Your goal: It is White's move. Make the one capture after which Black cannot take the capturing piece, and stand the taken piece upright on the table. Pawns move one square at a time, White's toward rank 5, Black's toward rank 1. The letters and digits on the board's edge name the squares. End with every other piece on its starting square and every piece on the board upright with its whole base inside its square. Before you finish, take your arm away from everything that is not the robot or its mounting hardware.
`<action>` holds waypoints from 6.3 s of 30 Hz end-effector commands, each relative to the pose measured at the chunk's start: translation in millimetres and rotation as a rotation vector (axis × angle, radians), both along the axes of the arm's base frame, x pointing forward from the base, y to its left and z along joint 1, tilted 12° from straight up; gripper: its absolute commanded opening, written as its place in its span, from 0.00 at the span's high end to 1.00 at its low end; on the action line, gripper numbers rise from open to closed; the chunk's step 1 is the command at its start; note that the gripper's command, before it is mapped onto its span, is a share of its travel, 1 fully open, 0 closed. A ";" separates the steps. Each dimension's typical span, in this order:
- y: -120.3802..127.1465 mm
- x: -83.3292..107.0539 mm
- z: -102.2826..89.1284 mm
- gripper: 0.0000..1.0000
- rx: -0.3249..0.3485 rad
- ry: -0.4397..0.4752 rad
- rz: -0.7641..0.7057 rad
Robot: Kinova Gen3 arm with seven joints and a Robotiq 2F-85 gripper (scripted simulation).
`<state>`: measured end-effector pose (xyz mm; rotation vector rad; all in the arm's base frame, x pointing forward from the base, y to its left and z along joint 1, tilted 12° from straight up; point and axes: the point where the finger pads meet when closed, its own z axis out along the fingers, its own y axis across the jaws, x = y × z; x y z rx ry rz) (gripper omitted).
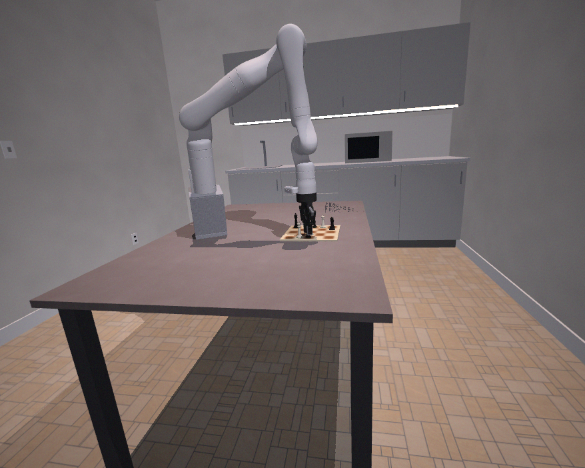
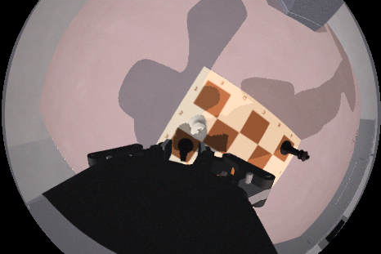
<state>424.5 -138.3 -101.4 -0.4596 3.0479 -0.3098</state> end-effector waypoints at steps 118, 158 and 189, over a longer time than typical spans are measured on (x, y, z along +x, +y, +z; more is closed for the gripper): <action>-48.6 -48.7 50.1 1.00 -0.025 0.064 0.338; -58.2 -45.1 6.5 1.00 -0.025 0.064 0.338; -58.8 -44.9 3.5 1.00 -0.025 0.064 0.338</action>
